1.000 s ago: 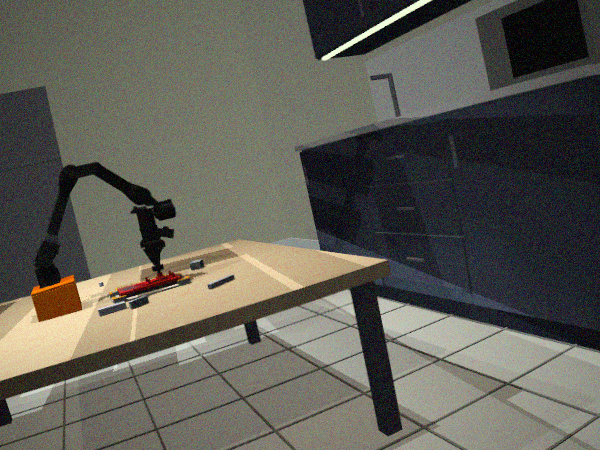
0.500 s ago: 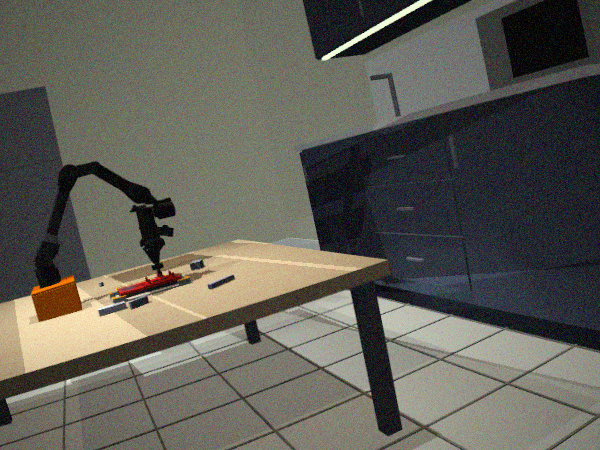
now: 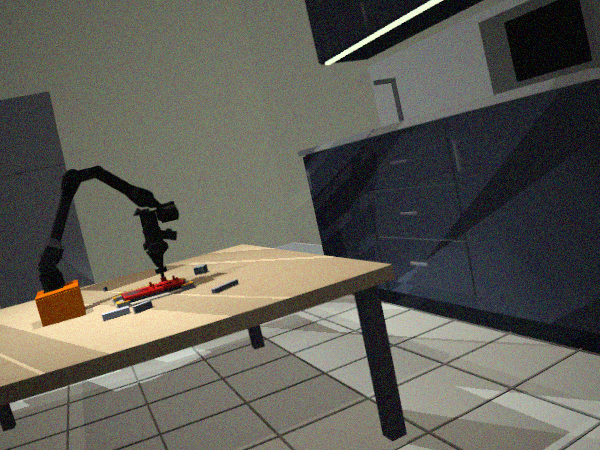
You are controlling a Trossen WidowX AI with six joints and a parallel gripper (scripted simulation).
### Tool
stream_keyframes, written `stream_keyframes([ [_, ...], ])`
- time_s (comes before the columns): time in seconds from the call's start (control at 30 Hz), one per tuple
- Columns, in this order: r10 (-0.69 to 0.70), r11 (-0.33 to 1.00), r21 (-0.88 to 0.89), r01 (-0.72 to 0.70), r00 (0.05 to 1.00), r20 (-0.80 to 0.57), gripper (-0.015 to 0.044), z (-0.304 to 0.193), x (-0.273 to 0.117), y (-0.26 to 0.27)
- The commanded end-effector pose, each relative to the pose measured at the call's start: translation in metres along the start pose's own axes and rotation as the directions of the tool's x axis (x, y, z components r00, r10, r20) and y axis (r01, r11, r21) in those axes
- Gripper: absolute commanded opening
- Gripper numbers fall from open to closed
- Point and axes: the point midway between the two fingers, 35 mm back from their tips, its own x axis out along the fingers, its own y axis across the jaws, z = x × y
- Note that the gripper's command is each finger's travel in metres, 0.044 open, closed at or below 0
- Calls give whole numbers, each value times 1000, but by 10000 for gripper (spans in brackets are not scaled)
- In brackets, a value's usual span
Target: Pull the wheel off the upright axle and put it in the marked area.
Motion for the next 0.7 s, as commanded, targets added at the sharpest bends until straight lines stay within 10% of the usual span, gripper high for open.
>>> stream_keyframes([
  [0.0, -1, 1000, 3, 1, 1000, 5, 0, 1, -5, 0],
  [0.67, -2, 1000, 4, 2, 1000, 7, 0, 1, -11, 0],
])
